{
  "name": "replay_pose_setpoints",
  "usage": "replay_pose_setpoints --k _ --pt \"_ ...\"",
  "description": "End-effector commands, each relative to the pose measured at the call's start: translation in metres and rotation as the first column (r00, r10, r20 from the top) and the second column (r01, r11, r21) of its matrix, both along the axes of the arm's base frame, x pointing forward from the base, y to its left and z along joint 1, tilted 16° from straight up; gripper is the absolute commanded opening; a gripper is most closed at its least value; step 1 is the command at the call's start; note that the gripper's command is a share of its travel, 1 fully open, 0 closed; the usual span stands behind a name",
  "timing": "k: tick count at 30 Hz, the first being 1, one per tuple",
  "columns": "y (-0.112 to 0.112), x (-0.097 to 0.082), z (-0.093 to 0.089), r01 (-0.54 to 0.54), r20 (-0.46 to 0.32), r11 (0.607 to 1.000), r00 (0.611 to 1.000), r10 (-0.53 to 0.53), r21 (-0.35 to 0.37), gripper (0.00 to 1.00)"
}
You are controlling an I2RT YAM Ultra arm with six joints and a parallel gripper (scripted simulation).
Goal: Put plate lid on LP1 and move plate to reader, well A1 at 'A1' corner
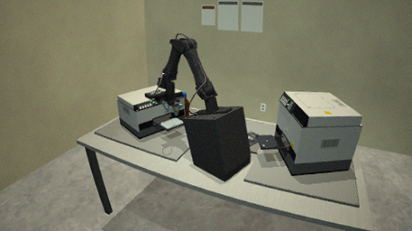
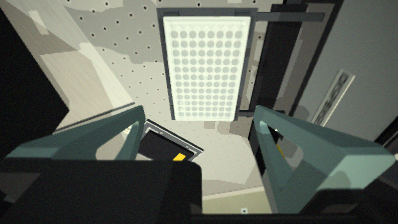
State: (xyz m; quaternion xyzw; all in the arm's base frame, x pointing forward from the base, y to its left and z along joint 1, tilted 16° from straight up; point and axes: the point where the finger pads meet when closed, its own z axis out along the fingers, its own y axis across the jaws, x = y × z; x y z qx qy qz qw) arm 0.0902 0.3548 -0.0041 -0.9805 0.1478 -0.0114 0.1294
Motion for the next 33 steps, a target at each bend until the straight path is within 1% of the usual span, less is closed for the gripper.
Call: replay_pose_setpoints --k 1,2,3,7,9,11,14,16,17,18,20,25,28,30,33 --pt "0.013 0.005 0.014 0.001 0.012 0.998 1.000 -0.002 0.063 1.00" --pt "0.009 0.004 0.002 0.001 0.004 0.999 1.000 -0.001 0.035 1.00" --pt "0.007 0.003 -0.003 0.001 0.001 1.000 1.000 -0.001 0.024 1.00" --pt "0.001 0.002 -0.013 0.001 -0.003 1.000 1.000 -0.001 0.006 1.00" --pt "0.004 0.002 -0.011 0.001 0.000 1.000 1.000 -0.001 0.019 1.00" --pt "0.010 0.004 -0.013 0.001 0.002 1.000 1.000 -0.001 0.026 1.00" --pt "0.008 0.003 -0.019 0.001 0.000 1.000 1.000 -0.001 0.017 1.00" --pt "0.008 0.003 -0.019 0.001 0.000 1.000 1.000 -0.001 0.017 1.00" --pt "0.012 0.004 -0.008 0.001 0.008 0.999 1.000 -0.001 0.049 1.00" --pt "0.012 0.004 -0.010 0.001 0.008 0.999 1.000 -0.001 0.047 1.00" --pt "0.006 0.002 -0.027 0.001 -0.003 1.000 1.000 -0.001 0.007 1.00" --pt "0.007 0.003 -0.033 0.001 -0.003 1.000 1.000 -0.001 0.006 1.00" --pt "0.009 0.003 -0.034 0.001 -0.001 1.000 1.000 -0.001 0.014 1.00" --pt "0.017 0.005 -0.034 0.001 0.003 1.000 1.000 -0.001 0.028 1.00" --pt "0.018 0.005 -0.035 0.001 0.003 1.000 1.000 -0.001 0.028 1.00"
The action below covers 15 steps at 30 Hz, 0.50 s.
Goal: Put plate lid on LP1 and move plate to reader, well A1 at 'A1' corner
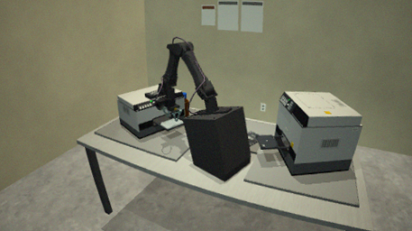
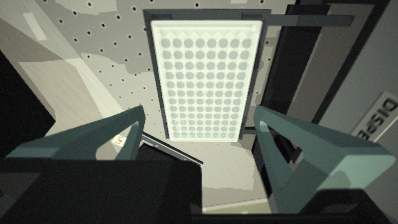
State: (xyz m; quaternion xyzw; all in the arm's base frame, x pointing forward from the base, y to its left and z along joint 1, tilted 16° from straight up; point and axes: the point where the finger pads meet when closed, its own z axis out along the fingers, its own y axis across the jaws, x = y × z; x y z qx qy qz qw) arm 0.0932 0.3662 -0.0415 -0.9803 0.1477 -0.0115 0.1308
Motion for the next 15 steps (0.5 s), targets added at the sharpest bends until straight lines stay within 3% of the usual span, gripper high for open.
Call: replay_pose_setpoints --k 1,4,15 --pt "0.012 0.004 0.014 0.000 0.011 0.998 1.000 -0.001 0.060 1.00" --pt "0.009 0.003 -0.002 0.001 0.002 1.000 1.000 -0.001 0.027 1.00" --pt "0.020 0.005 -0.012 0.000 0.007 0.999 1.000 -0.001 0.044 1.00"
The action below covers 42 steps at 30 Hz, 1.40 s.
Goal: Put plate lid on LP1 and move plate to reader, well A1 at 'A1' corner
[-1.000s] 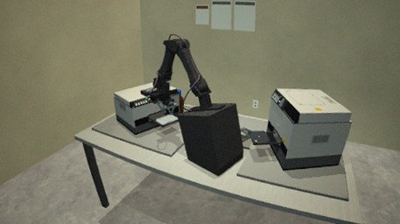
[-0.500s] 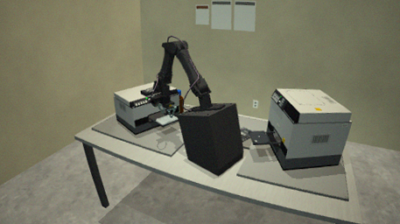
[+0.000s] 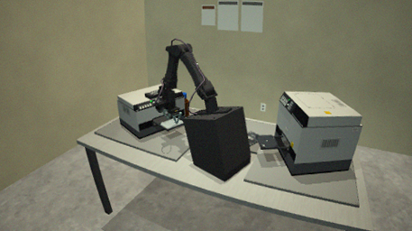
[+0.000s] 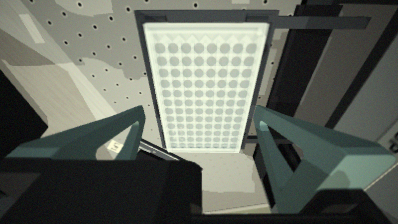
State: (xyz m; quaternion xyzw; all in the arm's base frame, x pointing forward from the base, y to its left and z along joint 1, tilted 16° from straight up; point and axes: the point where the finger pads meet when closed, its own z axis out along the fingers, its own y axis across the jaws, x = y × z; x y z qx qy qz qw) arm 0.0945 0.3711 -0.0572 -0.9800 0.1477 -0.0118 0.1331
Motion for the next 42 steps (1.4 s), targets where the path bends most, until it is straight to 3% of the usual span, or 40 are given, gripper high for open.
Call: replay_pose_setpoints --k 1,2,3,5,9,11,12,13,15,16,22,36,37,42 --pt "0.015 0.004 0.004 0.000 0.006 0.999 1.000 0.000 0.040 1.00" --pt "0.015 0.004 0.004 0.000 0.006 0.999 1.000 0.000 0.040 1.00" --pt "0.020 0.005 0.016 0.000 0.014 0.997 1.000 -0.001 0.073 1.00" --pt "0.016 0.004 0.000 0.000 0.006 0.999 1.000 0.000 0.040 1.00" --pt "0.017 0.004 -0.005 0.000 0.006 0.999 1.000 0.000 0.040 1.00" --pt "0.008 0.002 -0.004 0.000 0.005 1.000 1.000 0.000 0.023 1.00" --pt "0.023 0.006 0.009 0.000 0.015 0.997 1.000 -0.001 0.075 1.00" --pt "0.008 0.002 -0.004 0.000 0.005 1.000 1.000 0.000 0.023 1.00" --pt "0.008 0.002 -0.004 0.000 0.005 1.000 1.000 0.000 0.023 1.00" --pt "0.023 0.006 0.009 0.000 0.015 0.997 1.000 -0.001 0.074 1.00" --pt "0.018 0.004 -0.007 0.000 0.006 0.999 1.000 0.000 0.040 1.00" --pt "0.017 0.004 -0.014 0.000 0.003 1.000 1.000 0.000 0.031 1.00" --pt "0.023 0.006 0.000 0.000 0.012 0.998 1.000 0.000 0.064 1.00" --pt "0.020 0.005 -0.009 0.000 0.007 0.999 1.000 0.000 0.046 1.00"
